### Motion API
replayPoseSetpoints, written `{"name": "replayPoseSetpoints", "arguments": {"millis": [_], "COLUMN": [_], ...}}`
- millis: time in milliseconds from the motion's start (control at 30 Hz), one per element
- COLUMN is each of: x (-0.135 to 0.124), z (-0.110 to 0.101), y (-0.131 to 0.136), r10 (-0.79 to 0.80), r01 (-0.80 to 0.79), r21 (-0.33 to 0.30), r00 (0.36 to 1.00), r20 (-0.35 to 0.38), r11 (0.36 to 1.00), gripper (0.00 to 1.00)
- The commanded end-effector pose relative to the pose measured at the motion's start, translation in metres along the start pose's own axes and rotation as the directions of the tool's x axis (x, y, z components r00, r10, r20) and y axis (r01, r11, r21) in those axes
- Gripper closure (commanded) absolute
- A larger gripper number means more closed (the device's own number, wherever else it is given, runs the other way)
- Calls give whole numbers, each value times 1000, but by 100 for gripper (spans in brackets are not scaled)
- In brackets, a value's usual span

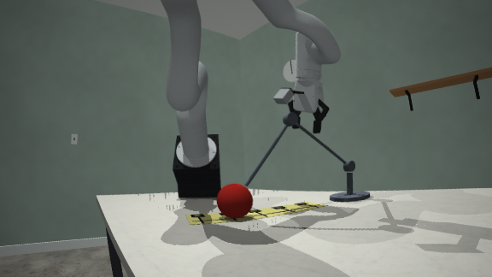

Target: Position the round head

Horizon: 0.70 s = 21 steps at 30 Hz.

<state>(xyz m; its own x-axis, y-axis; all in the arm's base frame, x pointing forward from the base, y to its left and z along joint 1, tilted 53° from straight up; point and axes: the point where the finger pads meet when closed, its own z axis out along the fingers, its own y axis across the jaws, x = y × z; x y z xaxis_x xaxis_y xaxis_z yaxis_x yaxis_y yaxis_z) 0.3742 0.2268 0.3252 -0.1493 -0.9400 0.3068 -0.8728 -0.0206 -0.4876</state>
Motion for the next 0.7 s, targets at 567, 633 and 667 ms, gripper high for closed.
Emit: {"name": "replayPoseSetpoints", "arguments": {"millis": [567, 633, 667], "x": [0, 0, 0], "z": [11, 11, 11], "y": [-4, -4, -4], "r10": [132, 132, 132], "r01": [-127, -127, -127], "r21": [152, 152, 152], "r00": [991, 991, 991], "r20": [-25, -24, -24], "r11": [980, 980, 980], "gripper": [0, 0, 0]}}
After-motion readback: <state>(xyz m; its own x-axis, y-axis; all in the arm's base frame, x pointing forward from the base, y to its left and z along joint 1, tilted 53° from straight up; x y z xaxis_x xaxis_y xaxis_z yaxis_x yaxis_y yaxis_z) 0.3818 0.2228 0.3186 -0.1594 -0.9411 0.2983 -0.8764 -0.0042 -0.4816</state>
